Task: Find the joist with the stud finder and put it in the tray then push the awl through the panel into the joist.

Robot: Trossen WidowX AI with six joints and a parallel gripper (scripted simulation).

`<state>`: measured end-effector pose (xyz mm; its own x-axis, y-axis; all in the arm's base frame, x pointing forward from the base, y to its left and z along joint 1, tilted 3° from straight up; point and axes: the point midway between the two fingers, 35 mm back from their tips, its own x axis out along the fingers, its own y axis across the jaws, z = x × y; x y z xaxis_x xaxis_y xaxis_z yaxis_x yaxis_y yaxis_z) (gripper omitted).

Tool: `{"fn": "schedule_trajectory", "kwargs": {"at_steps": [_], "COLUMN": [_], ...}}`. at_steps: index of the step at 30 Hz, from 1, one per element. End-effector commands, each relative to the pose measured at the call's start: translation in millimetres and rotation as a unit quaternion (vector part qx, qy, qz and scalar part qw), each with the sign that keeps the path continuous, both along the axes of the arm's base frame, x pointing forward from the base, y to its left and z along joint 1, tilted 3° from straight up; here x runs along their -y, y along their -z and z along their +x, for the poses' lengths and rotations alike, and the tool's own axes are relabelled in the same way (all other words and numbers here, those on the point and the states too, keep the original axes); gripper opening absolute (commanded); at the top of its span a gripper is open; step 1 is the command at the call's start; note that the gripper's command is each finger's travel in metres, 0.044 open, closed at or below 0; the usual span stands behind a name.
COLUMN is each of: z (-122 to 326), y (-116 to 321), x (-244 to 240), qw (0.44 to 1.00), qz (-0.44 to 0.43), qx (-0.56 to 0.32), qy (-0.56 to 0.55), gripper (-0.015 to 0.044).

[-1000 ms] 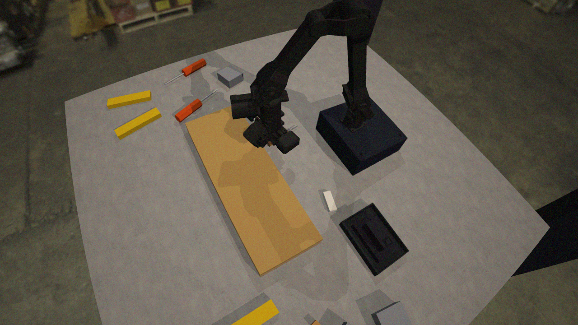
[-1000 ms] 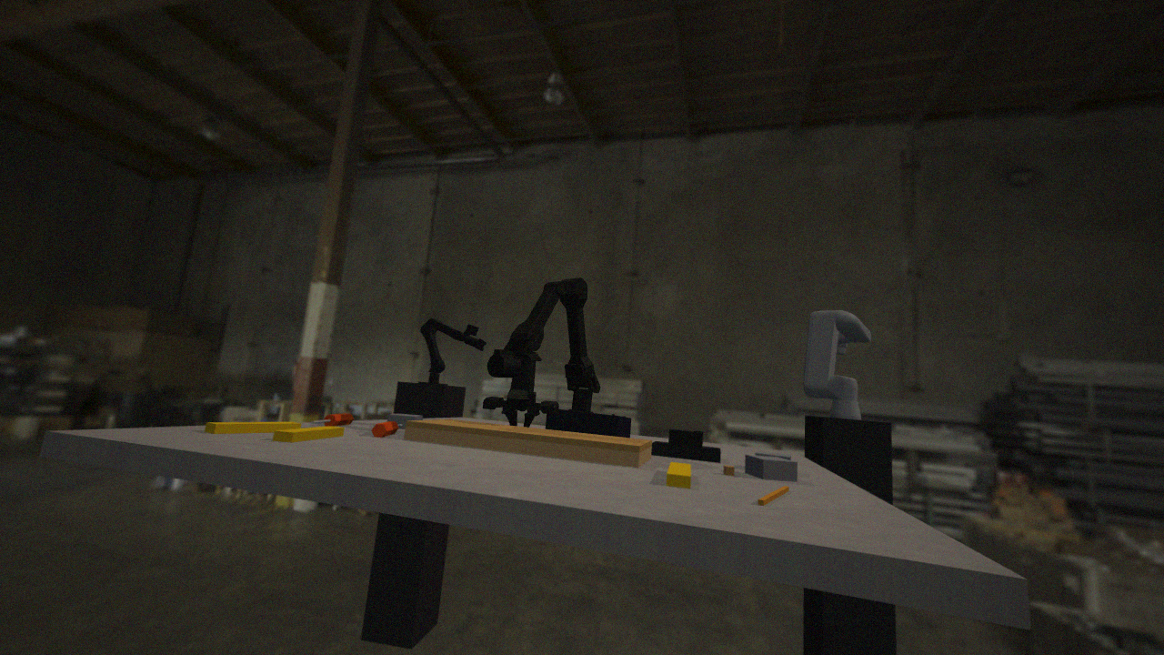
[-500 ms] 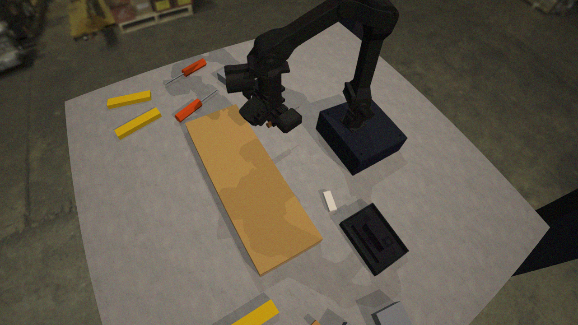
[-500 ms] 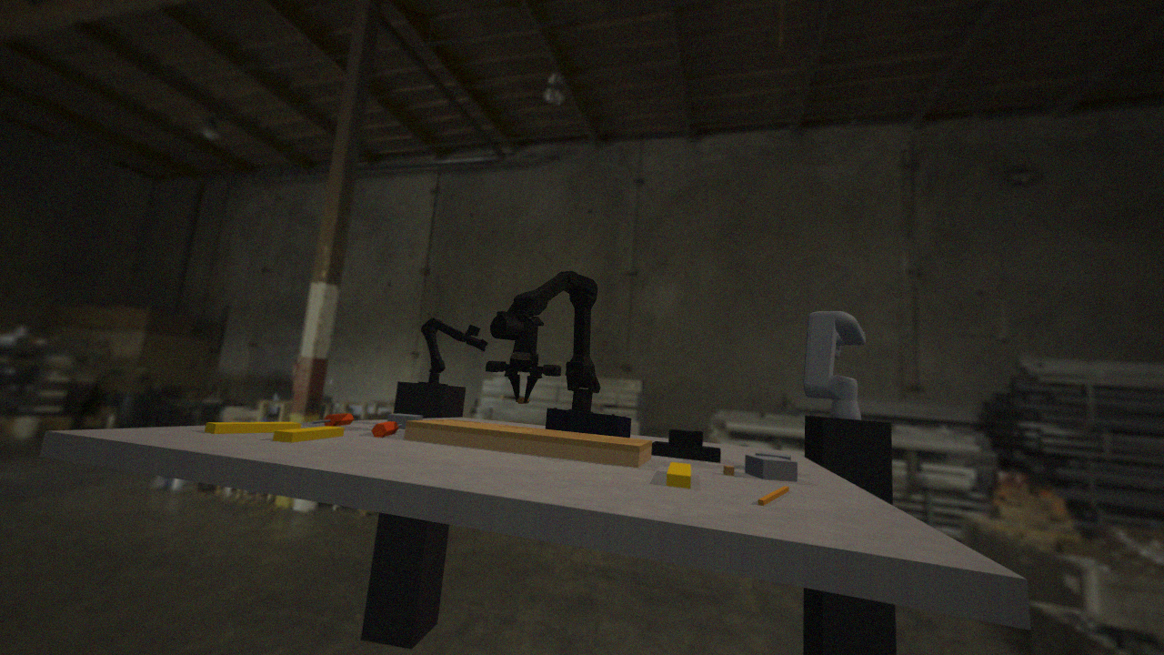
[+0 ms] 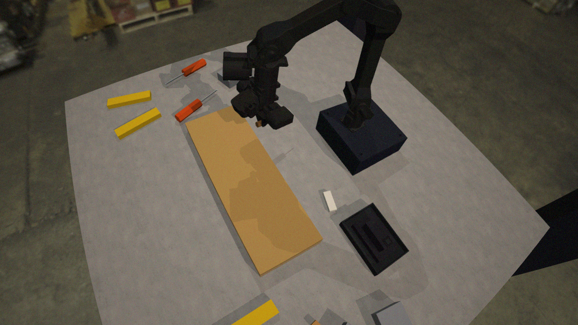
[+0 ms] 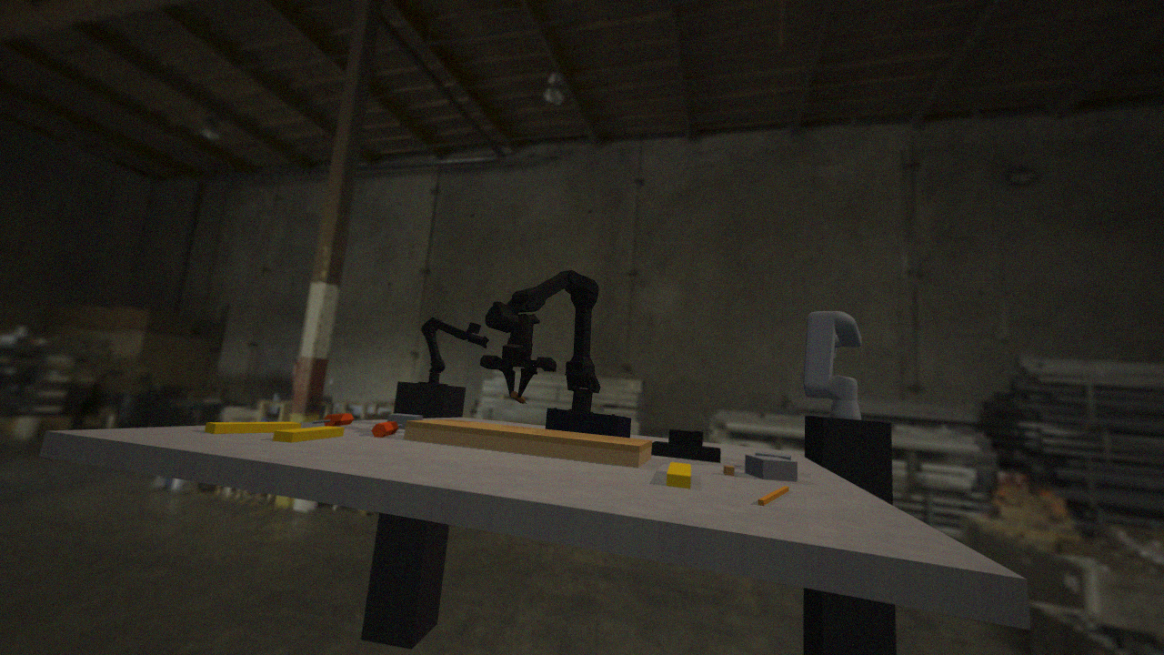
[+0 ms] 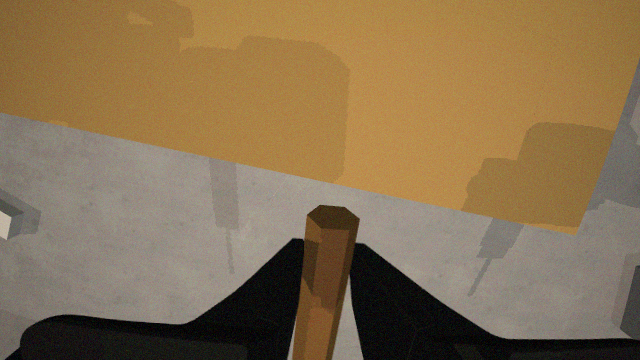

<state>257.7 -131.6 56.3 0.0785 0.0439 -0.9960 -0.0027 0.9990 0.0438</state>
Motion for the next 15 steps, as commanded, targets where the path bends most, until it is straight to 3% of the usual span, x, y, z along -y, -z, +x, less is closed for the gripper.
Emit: {"fn": "schedule_trajectory", "kwargs": {"at_steps": [1, 15], "z": [18, 72], "y": [9, 6], "x": [8, 44], "qw": [0.997, 0.954], "qz": [0.021, 0.067], "qx": [0.062, 0.283], "qy": [0.031, 0.066], "gripper": [0.0000, 0.0000]}}
